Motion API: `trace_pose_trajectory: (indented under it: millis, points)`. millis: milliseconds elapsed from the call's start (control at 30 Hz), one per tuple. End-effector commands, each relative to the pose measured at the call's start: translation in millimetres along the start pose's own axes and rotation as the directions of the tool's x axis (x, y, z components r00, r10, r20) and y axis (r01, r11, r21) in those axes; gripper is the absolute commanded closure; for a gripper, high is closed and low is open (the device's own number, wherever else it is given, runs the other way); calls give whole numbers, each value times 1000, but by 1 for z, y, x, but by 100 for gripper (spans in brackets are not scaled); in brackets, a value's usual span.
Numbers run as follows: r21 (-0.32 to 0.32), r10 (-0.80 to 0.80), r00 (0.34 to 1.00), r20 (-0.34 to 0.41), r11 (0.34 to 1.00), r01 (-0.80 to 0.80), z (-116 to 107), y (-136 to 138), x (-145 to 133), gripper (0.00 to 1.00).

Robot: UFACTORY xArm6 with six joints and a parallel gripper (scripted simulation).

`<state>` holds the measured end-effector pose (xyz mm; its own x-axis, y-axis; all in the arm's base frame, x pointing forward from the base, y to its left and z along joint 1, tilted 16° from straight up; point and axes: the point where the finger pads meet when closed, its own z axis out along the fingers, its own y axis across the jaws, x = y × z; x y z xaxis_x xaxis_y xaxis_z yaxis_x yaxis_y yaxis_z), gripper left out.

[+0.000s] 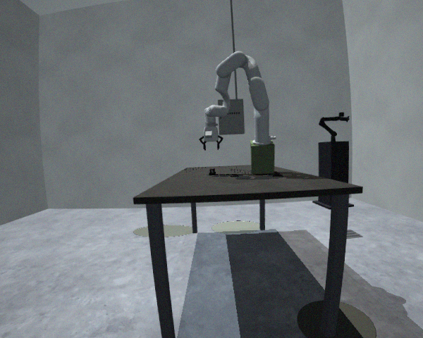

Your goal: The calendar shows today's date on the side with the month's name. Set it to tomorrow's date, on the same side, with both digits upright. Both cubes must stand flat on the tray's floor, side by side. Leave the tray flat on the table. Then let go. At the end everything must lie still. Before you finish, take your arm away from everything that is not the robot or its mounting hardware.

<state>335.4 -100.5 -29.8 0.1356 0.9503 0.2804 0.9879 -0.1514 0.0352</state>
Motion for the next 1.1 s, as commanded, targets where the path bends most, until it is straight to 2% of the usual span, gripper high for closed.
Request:
trace_pose_trajectory:
  millis: [0,1067]
  points:
    - [2,0,1000,0,1000,0,-13,1,0,0]
    - [2,0,1000,0,1000,0,-16,1,0,0]
